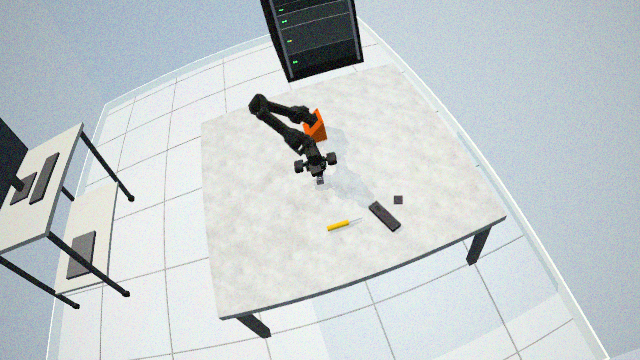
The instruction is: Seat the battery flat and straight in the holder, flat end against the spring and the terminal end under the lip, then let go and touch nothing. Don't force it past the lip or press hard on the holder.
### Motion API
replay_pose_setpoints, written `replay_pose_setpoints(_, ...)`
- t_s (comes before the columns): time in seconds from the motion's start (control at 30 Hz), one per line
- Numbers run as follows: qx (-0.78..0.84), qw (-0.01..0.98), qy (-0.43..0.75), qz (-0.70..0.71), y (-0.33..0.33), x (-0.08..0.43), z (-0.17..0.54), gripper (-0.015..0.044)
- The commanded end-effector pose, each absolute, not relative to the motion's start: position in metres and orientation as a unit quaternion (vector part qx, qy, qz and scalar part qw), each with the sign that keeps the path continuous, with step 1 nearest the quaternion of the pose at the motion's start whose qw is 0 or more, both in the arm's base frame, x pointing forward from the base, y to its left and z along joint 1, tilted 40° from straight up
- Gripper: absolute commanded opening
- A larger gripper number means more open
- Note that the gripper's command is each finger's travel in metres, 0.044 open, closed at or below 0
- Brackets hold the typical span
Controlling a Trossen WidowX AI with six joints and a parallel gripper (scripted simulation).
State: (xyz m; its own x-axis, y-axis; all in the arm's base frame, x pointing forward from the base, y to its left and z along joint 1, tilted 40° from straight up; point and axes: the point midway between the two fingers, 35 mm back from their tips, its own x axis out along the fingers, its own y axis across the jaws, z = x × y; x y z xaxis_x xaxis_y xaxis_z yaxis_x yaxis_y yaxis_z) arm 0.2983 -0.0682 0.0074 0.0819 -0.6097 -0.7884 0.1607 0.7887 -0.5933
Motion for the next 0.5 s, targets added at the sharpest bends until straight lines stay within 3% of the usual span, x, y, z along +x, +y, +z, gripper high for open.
replay_pose_setpoints(0.0, -0.177, 0.718, 0.615, -0.273, -0.0692, 0.3036, 0.009, 0.0058)
replay_pose_setpoints(0.47, -0.176, 0.716, 0.618, -0.275, -0.0693, 0.3039, 0.0086, 0.0058)
